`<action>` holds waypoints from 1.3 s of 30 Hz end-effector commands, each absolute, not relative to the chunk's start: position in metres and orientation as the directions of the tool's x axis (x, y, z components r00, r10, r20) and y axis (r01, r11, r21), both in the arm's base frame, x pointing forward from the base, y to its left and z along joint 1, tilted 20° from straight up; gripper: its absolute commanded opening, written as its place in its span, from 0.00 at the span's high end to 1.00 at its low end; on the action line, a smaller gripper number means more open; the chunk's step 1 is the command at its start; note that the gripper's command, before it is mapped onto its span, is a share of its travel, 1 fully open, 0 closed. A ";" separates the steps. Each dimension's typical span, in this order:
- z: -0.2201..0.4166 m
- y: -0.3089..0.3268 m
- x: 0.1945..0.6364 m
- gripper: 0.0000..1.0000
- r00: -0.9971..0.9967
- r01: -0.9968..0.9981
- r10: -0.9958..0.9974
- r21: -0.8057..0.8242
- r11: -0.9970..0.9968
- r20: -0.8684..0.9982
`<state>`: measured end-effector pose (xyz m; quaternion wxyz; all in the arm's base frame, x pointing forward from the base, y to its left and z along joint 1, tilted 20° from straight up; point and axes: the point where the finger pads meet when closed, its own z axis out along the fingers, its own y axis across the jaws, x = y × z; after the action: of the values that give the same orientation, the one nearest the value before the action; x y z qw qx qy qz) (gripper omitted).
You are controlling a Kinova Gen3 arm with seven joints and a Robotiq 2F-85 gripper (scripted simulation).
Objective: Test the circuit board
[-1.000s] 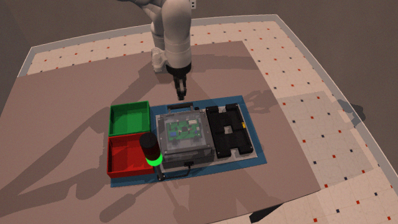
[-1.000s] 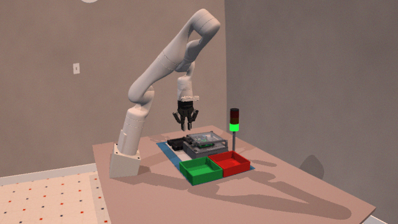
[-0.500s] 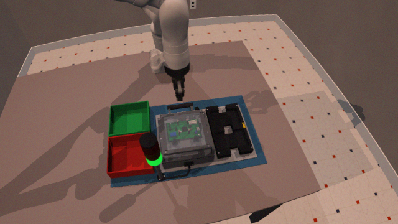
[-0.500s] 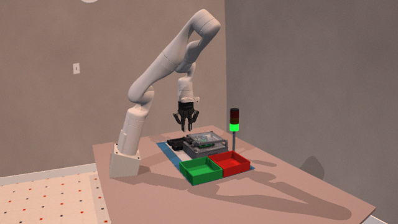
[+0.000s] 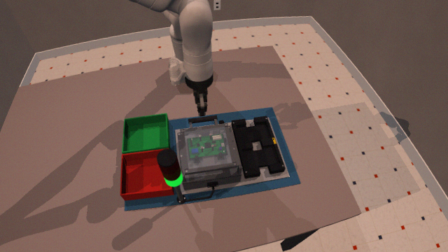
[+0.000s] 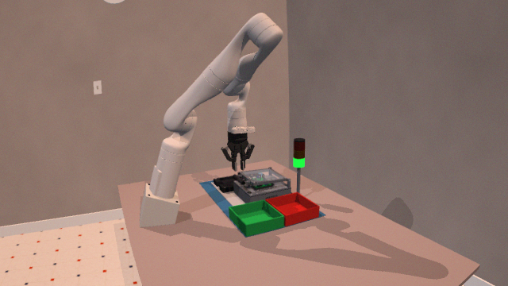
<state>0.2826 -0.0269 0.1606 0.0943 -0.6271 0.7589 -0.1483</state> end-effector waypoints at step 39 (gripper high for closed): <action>0.151 -0.026 0.285 0.74 -0.188 -0.925 -0.981 -0.342 0.162 0.045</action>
<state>0.2853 -0.0261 0.1512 0.0938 -0.6301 0.7565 -0.1478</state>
